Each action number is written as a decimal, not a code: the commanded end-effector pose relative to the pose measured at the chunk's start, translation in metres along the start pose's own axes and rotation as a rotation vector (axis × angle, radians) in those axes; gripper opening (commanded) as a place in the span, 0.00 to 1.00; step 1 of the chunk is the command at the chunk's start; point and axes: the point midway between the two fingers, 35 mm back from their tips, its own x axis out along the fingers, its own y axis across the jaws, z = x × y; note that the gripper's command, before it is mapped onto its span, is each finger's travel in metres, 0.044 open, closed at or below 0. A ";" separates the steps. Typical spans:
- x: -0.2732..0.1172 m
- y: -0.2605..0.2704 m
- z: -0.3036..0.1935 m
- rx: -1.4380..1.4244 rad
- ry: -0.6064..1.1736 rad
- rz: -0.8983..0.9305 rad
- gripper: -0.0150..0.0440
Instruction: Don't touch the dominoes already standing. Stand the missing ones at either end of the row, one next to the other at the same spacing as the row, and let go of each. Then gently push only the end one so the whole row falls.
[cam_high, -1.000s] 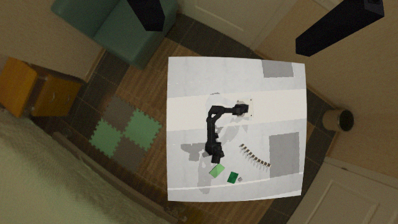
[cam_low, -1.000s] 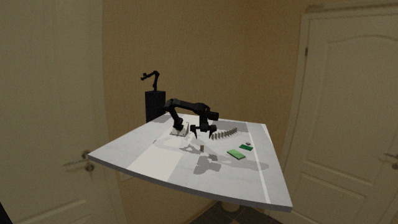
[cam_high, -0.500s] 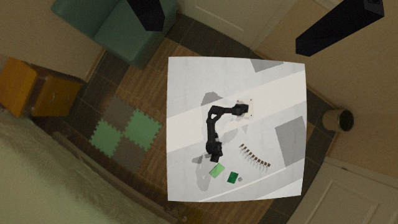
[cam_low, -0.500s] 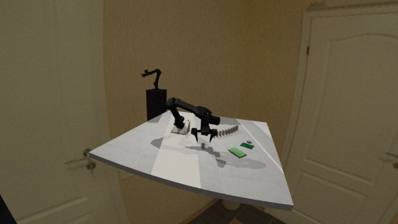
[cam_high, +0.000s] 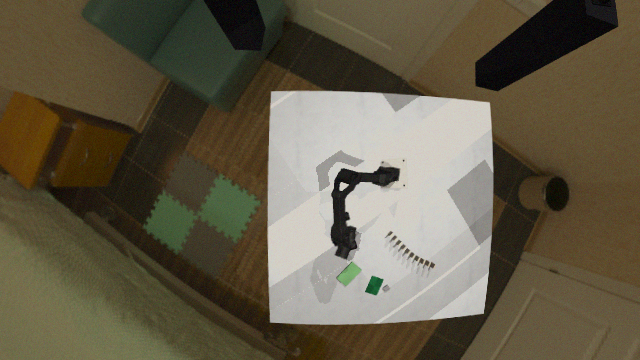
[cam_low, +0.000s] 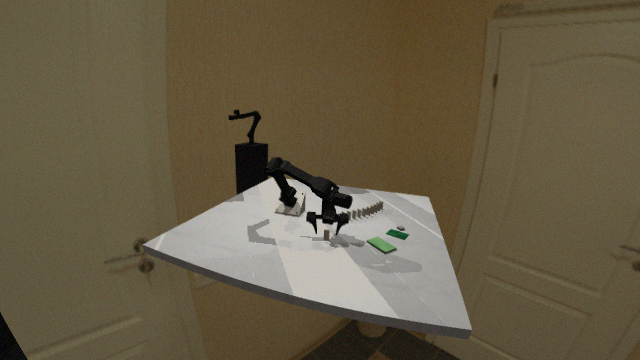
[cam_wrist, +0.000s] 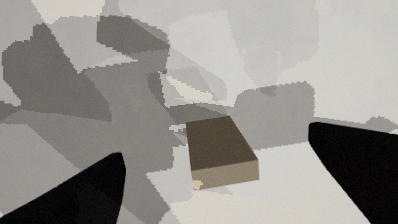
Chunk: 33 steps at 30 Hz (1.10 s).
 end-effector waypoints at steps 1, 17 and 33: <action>0.003 0.000 -0.001 -0.004 0.003 0.004 0.91; 0.003 0.000 -0.001 -0.004 0.003 0.004 0.44; -0.130 -0.003 -0.001 -0.135 -0.029 0.090 0.44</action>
